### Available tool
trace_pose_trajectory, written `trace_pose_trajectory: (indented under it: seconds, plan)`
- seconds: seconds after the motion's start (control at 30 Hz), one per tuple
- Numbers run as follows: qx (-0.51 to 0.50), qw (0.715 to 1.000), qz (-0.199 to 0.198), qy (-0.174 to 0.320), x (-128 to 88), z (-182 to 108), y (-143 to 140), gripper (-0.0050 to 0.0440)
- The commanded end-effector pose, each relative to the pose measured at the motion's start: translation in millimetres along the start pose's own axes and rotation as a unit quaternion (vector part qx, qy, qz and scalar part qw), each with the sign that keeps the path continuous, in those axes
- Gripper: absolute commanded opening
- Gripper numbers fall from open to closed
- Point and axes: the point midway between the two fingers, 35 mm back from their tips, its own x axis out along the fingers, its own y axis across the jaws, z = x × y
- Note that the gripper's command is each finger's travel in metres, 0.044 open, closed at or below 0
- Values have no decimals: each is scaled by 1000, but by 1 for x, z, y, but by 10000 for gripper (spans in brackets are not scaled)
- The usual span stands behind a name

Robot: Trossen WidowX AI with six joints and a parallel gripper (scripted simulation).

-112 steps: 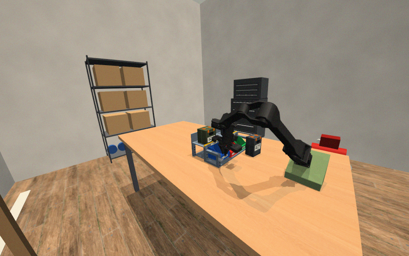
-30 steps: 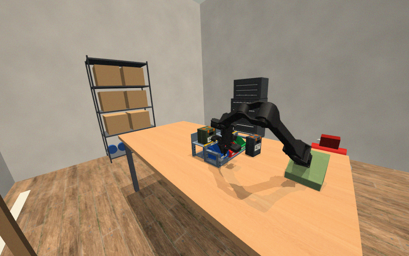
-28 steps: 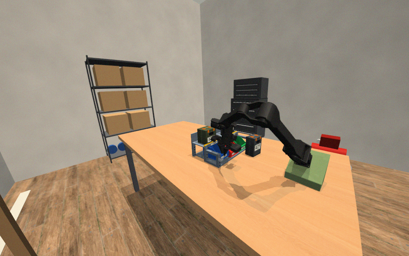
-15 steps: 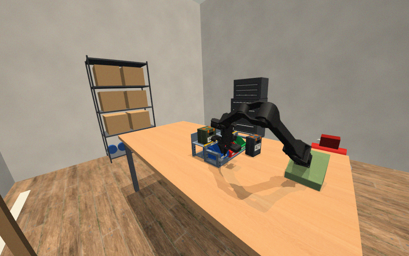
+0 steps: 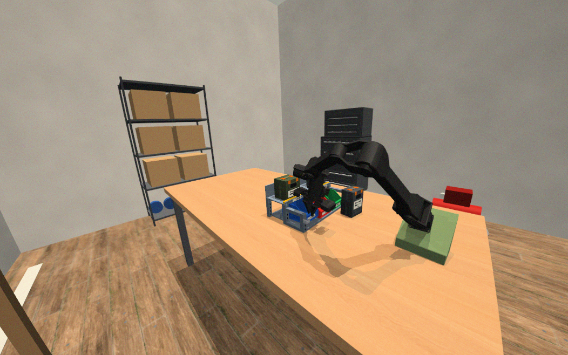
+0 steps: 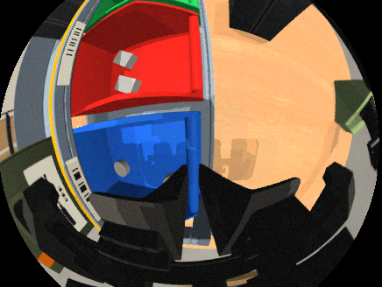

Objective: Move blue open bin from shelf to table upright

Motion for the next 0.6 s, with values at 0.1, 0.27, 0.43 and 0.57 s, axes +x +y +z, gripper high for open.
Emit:
trace_pose_trajectory:
  seconds: [0.1,0.27,0.43,0.57]
  plan:
    - [-3,1000,7,1,-9,-4,-26,0]
    - [-3,1000,7,1,-9,-4,-26,0]
    - [-3,1000,7,1,-9,-4,-26,0]
    - [-2,1000,5,0,-10,-3,-43,0]
